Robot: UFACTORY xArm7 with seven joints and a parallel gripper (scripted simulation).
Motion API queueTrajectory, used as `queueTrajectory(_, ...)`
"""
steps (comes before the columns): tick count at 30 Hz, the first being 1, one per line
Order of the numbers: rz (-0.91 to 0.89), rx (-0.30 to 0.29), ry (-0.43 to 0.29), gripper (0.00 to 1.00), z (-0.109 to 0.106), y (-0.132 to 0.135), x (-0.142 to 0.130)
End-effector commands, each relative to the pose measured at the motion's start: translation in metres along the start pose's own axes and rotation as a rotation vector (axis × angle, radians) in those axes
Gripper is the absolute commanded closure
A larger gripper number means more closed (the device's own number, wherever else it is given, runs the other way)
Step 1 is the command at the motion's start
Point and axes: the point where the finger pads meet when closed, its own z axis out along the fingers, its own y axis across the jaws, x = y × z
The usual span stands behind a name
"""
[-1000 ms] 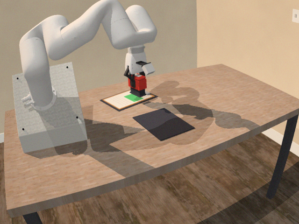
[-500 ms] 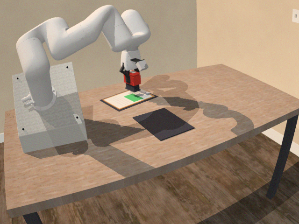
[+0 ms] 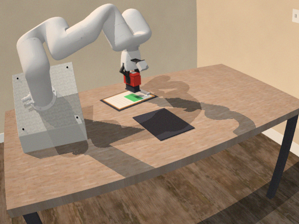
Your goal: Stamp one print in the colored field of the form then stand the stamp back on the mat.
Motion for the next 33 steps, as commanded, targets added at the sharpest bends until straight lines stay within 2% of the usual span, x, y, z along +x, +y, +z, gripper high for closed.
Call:
queueTrajectory(1, 0.001, 0.007, -0.004, 0.72, -0.005, 0.003, 0.007)
queueTrajectory(16, 0.001, 0.007, -0.004, 0.72, -0.001, 0.003, 0.007)
queueTrajectory(33, 0.001, 0.007, -0.004, 0.72, 0.03, 0.003, 0.007)
